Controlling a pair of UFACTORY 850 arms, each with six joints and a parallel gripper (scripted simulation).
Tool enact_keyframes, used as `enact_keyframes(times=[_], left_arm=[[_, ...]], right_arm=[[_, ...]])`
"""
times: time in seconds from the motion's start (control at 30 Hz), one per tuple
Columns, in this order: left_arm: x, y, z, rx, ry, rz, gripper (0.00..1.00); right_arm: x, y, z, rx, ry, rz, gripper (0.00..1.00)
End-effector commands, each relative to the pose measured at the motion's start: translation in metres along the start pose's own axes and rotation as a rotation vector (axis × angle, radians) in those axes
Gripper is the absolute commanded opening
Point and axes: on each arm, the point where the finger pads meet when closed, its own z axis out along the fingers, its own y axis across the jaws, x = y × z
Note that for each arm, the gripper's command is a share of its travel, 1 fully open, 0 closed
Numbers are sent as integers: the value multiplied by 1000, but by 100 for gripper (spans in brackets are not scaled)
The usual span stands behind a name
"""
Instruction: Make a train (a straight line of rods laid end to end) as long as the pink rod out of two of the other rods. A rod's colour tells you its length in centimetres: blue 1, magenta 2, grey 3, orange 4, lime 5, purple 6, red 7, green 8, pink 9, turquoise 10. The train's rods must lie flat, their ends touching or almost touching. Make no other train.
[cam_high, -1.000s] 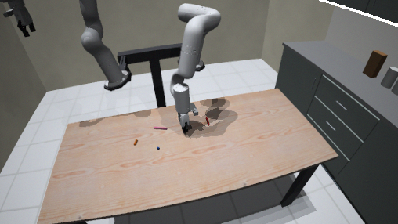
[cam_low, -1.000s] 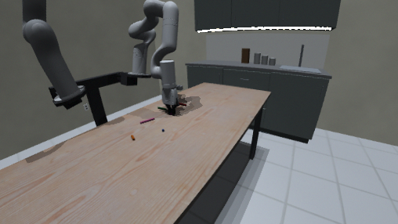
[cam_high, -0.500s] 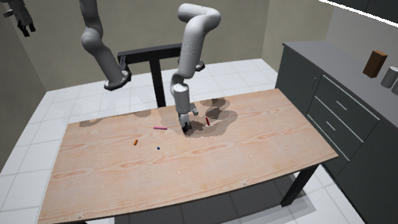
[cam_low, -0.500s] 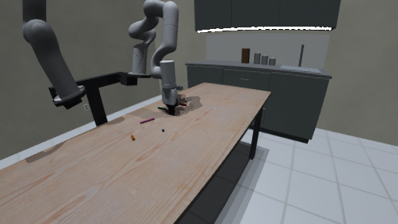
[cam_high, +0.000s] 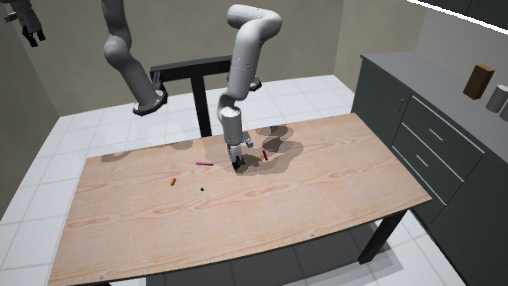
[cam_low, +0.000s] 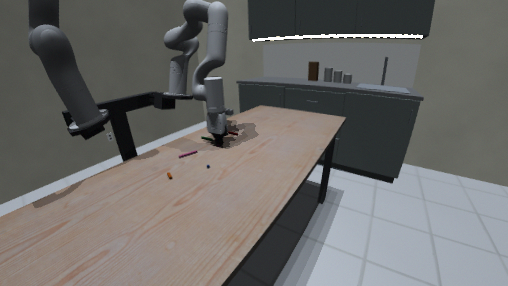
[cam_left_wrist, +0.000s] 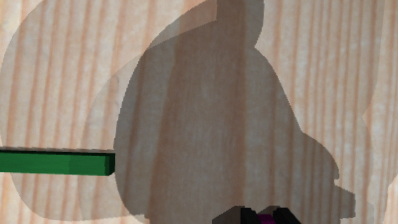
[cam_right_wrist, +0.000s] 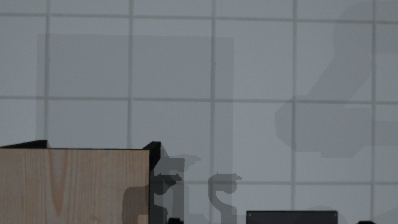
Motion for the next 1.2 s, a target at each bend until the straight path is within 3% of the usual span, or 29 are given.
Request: enact_keyframes(times=[0.0,0.5,0.63,0.87,1.17], left_arm=[[0,1,-1,-1,-1,0,6],[0,1,-5,-2,-1,0,6],[0,1,-23,-2,-1,0,6],[0,1,-73,-2,-1,0,6],[0,1,-100,-2,-1,0,6]], right_arm=[[0,0,-1,0,2,0,100],[0,0,-1,0,2,0,100],[0,0,-1,0,2,0,100],[0,0,-1,0,2,0,100],[0,0,-1,0,2,0,100]])
